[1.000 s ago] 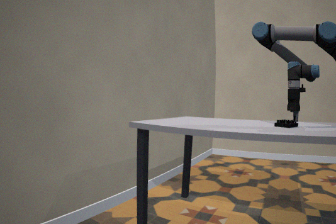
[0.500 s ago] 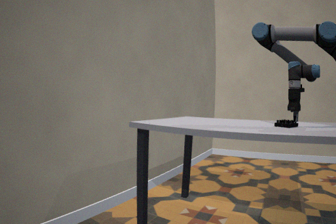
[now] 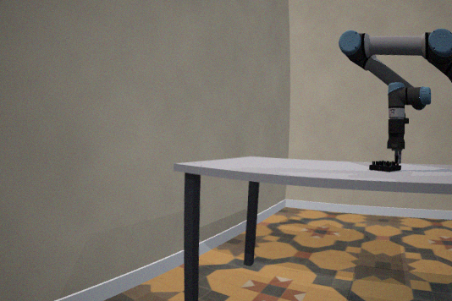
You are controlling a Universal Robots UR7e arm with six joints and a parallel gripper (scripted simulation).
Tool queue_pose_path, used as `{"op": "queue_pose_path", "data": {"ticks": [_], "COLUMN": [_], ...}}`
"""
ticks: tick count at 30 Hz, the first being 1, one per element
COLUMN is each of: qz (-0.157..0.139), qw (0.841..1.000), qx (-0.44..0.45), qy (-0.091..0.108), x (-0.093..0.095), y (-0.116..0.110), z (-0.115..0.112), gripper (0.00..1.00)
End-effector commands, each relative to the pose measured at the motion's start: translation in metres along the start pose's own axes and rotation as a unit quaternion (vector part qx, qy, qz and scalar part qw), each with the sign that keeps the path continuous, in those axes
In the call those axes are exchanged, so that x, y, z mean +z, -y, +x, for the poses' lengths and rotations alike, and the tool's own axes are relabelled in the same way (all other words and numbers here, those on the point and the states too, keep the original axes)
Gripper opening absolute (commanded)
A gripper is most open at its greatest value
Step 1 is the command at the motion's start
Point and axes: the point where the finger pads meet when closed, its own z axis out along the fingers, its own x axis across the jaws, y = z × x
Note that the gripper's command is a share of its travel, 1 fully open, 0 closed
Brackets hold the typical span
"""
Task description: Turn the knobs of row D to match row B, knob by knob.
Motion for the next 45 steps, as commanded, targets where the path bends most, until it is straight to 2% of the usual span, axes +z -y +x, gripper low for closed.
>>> {"op": "queue_pose_path", "data": {"ticks": [1, 20, 21, 45], "qz": [0.0, 0.0, 0.0, 0.0], "qw": [1.0, 1.0, 1.0, 1.0], "qx": [-0.004, -0.005, -0.005, -0.005], "qy": [0.0, 0.0, 0.0, 0.0], "x": [-0.0003, -0.0003, -0.0003, -0.0029], "y": [-0.0002, -0.0002, -0.0002, -0.0002], "z": [-0.0002, -0.0002, -0.0002, -0.0002], "gripper": [0.3, 0.3, 0.46, 0.46]}}
